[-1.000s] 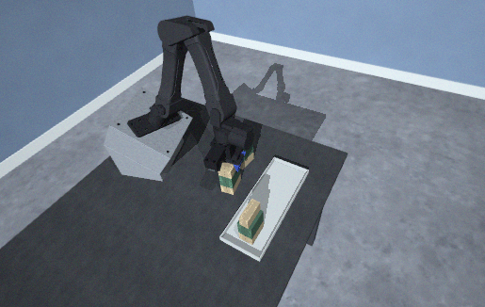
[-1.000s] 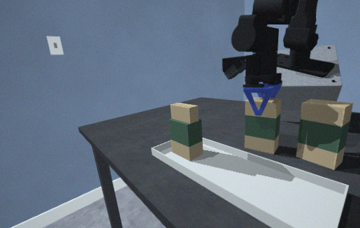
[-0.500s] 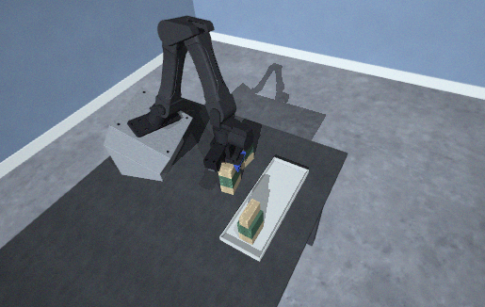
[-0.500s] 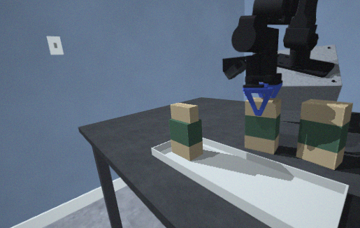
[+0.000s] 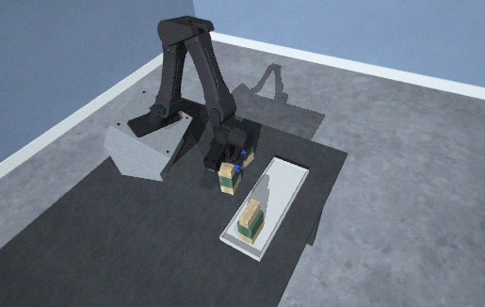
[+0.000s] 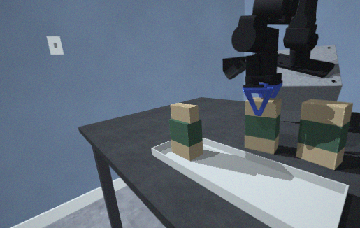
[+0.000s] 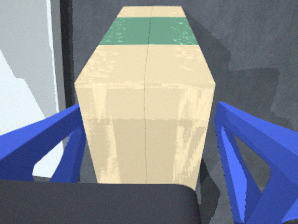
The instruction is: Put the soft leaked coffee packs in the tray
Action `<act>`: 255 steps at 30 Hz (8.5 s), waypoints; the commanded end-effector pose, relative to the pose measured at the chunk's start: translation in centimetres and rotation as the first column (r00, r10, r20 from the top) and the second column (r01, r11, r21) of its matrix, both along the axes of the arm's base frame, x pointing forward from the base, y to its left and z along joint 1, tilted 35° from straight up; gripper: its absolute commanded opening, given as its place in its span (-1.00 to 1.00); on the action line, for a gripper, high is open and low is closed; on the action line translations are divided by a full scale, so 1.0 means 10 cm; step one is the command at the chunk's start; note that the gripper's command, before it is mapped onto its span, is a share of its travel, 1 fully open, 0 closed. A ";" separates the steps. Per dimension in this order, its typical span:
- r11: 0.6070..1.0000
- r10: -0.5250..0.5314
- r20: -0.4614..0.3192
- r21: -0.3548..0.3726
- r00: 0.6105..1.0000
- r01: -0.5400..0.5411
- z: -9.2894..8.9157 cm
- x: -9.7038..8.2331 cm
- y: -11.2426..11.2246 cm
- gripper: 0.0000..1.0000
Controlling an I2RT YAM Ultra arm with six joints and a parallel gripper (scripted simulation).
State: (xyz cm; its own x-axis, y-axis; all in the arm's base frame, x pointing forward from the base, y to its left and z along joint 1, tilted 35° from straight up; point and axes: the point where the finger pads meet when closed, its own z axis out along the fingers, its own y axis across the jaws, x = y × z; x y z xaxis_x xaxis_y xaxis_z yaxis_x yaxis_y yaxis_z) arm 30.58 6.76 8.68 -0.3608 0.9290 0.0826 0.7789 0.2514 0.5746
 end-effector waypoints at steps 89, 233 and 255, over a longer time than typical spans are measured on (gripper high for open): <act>0.296 0.893 -0.062 -0.663 0.445 -0.688 0.84 -0.60 0.37 0.58; -0.799 0.523 -0.735 -0.599 -0.431 0.051 0.57 -0.69 1.13 0.58; -0.806 0.514 -0.735 -0.590 -0.442 0.044 0.51 -0.67 1.16 0.58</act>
State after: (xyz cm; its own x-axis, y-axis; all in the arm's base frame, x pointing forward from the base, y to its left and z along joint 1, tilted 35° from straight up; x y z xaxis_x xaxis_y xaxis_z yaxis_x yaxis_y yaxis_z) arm 23.33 17.61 13.25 0.1103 -0.9647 -0.2390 -0.8551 0.0305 -0.5176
